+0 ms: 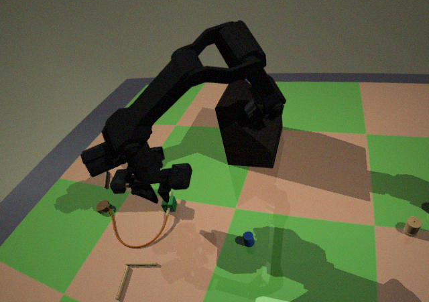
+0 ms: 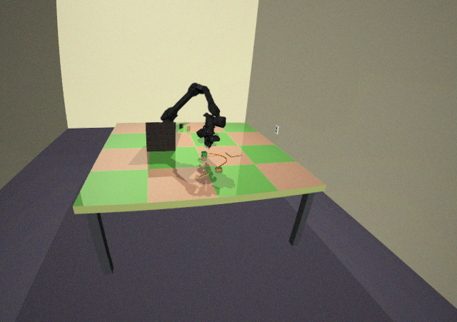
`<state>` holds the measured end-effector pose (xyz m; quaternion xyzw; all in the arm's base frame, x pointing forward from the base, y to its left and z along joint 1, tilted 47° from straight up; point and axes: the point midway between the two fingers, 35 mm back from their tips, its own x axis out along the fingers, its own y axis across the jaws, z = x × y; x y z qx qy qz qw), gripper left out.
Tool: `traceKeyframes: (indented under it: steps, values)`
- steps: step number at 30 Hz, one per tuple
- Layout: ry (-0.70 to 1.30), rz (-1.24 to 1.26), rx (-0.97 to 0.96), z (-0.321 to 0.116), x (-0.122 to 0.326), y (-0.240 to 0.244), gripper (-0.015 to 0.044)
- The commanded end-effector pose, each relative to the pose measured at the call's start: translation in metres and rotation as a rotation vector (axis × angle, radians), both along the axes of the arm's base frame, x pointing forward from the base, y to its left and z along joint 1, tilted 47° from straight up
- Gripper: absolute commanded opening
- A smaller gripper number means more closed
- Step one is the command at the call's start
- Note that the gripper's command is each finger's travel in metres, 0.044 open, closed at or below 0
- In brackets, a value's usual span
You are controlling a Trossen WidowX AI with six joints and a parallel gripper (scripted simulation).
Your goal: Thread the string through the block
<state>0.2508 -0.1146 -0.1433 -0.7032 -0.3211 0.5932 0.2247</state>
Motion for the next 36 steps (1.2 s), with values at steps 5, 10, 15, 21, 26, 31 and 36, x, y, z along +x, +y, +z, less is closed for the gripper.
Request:
traceKeyframes:
  steps: [5,10,15,21,26,31,36]
  values:
    - [-0.015,-0.001,-0.015,0.023,-0.001,-0.026,0.0124]
    - [-0.193,0.154,-0.049,0.02,-0.002,-0.026,0.0124]
    - [-0.527,0.491,-0.096,0.017,-0.012,-0.027,0.0124]
    - [-0.928,0.896,-0.147,0.015,-0.023,-0.028,0.0124]
    - [-1.154,1.124,-0.173,0.014,-0.03,-0.029,0.0124]
    - [-1.323,1.294,-0.19,0.013,-0.035,-0.029,0.0124]
    - [-1.494,1.464,-0.208,0.012,-0.04,-0.029,0.0124]
